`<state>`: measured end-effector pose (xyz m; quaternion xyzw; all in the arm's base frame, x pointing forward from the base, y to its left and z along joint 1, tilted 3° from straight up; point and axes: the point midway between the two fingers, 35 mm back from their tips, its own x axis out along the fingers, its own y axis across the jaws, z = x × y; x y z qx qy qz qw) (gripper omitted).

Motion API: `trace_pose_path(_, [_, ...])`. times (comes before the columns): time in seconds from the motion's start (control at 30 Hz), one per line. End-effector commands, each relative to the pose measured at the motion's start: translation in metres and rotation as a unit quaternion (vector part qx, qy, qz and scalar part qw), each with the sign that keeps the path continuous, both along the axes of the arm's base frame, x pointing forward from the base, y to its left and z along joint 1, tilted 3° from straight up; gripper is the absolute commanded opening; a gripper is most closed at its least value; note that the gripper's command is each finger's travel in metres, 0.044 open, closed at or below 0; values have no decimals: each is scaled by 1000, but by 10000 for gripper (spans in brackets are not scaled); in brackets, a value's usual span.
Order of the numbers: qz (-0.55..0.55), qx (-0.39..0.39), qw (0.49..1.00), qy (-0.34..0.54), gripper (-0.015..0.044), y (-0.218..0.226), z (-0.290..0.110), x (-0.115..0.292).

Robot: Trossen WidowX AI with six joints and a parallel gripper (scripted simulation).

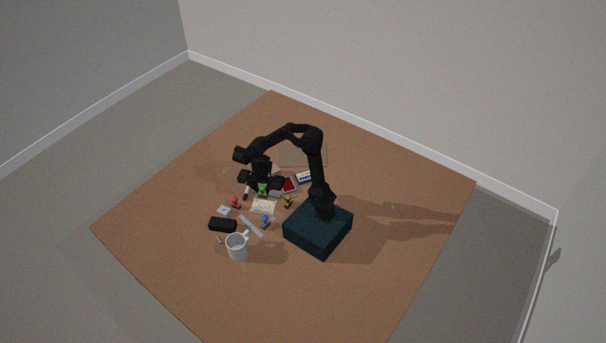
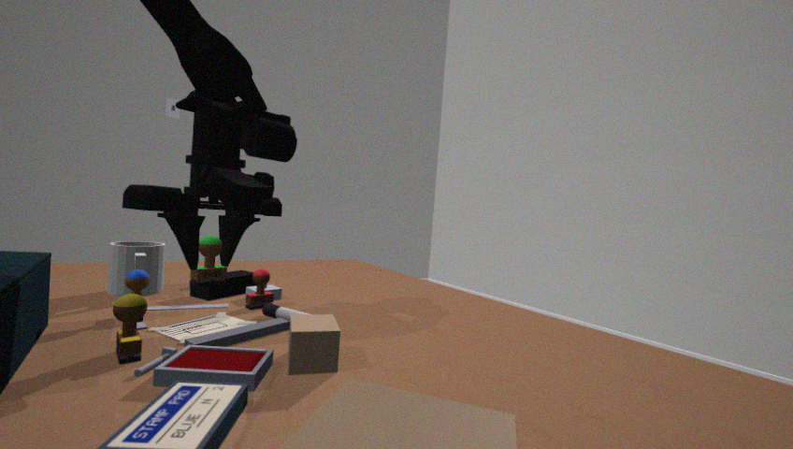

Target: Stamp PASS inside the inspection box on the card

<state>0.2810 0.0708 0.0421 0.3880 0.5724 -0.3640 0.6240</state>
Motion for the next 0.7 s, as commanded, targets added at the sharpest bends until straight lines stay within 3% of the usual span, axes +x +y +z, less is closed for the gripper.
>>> trace_pose_path(0.0, [-1,-2,1000,-3,0,0,9,0])
trace_pose_path(0.67, [-7,-3,1000,-6,0,-43,20,68])
